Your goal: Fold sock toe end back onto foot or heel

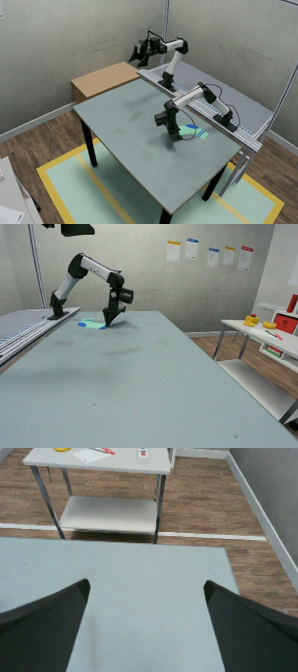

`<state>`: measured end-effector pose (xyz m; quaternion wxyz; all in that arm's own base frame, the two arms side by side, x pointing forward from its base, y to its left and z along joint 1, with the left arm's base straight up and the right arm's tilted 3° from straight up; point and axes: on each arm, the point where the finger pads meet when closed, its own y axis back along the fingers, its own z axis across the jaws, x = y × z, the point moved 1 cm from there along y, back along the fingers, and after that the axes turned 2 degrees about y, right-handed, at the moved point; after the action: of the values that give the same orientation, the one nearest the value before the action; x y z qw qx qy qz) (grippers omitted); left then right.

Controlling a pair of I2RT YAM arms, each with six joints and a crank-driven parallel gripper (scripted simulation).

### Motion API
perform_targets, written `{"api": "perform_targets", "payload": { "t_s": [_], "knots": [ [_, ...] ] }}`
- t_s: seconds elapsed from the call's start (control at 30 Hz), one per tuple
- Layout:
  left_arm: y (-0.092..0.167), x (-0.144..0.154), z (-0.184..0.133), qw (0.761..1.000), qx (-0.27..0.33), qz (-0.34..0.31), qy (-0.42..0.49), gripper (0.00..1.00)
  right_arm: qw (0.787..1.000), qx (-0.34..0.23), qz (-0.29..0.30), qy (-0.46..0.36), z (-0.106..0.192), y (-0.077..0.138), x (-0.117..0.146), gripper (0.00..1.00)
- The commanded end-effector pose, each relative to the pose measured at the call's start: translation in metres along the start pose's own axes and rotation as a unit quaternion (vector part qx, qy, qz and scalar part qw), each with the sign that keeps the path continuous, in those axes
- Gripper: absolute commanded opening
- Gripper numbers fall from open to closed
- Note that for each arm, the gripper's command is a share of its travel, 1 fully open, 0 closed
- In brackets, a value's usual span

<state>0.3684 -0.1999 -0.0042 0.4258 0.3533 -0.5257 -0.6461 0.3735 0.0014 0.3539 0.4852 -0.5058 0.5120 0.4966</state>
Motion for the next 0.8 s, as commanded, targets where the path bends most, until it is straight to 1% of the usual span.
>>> {"api": "perform_targets", "payload": {
  "t_s": [0.0,0.03,0.1,0.13,0.17,0.2,0.27,0.77],
  "knots": [
    [-0.037,0.003,0.010,0.999,-0.043,-0.015,-0.005,0.02,1.000,0.003,-0.009,-0.001,-0.002,0.001,-0.007,1.00],
    [-0.034,0.003,0.017,0.998,-0.057,-0.015,-0.005,0.02,1.000,0.003,-0.009,-0.001,-0.002,0.001,-0.007,1.00],
    [-0.030,0.003,0.018,0.998,-0.057,-0.015,-0.009,0.02,1.000,0.003,-0.009,-0.001,-0.002,0.001,-0.007,1.00],
    [-0.027,0.003,0.017,0.998,-0.055,-0.015,-0.011,0.02,1.000,0.003,-0.009,-0.001,-0.002,0.001,-0.007,1.00],
    [-0.014,0.003,0.005,0.999,-0.030,-0.014,-0.011,0.02,1.000,0.003,-0.009,-0.001,-0.002,0.001,-0.007,1.00],
    [-0.018,0.003,0.012,0.999,-0.043,-0.014,-0.012,0.02,1.000,0.003,-0.009,-0.001,-0.002,0.001,-0.007,1.00],
    [-0.007,0.003,0.005,1.000,-0.026,-0.014,-0.004,0.02,1.000,0.003,-0.009,-0.001,-0.002,0.001,-0.007,1.00],
    [0.006,-0.002,0.001,1.000,-0.026,-0.013,-0.005,0.02,1.000,0.003,-0.009,-0.001,-0.002,0.001,-0.007,1.00]
  ]
}}
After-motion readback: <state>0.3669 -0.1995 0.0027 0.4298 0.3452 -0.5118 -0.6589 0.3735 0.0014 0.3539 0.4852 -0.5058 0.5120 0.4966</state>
